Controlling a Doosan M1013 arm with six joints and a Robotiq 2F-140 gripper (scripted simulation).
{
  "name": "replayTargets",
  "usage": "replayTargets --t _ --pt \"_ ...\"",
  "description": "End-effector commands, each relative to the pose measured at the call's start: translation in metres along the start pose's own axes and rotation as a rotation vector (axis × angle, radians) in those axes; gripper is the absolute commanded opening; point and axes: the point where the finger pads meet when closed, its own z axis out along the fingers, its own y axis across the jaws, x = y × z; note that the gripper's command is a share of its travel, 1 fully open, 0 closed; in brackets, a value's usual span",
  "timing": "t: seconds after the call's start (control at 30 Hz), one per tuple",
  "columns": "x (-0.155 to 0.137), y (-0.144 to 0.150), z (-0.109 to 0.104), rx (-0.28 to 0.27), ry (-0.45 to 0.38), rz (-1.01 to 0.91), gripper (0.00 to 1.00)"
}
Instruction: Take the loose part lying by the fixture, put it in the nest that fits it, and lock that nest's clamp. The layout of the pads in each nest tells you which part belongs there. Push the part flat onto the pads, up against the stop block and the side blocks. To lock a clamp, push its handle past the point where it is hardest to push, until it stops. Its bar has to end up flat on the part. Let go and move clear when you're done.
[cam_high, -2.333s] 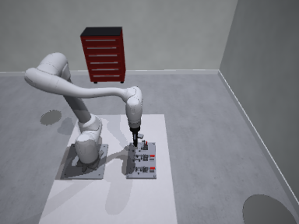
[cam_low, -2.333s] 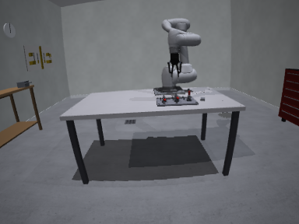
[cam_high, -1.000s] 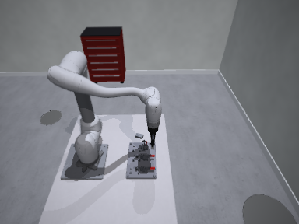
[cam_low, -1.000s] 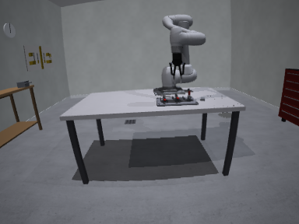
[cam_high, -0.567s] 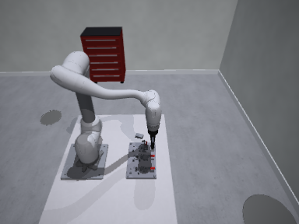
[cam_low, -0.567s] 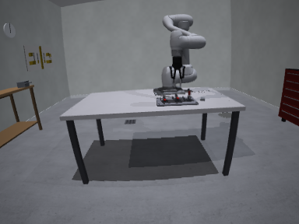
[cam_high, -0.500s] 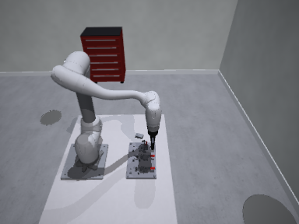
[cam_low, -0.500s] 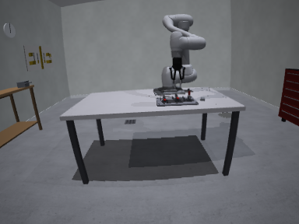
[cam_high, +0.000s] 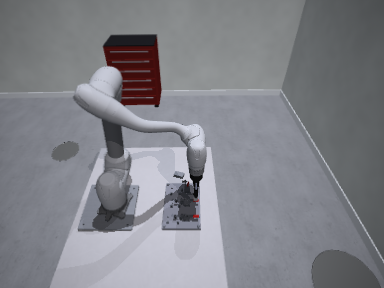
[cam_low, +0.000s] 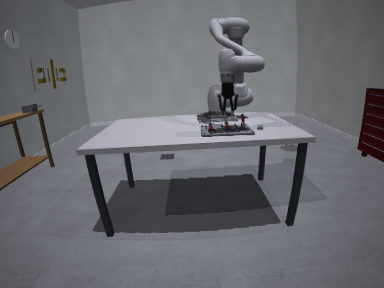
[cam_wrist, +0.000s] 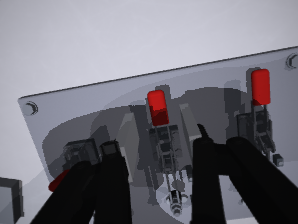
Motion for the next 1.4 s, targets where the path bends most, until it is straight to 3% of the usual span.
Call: replayTargets --t 0.0,1.0,1.37 --pt "0.0 0.0 0.007 0.0 0.0 0.0 0.35" --pt "0.0 0.0 0.016 0.0 0.0 0.0 0.35" --pt "0.0 0.0 0.039 0.0 0.0 0.0 0.35"
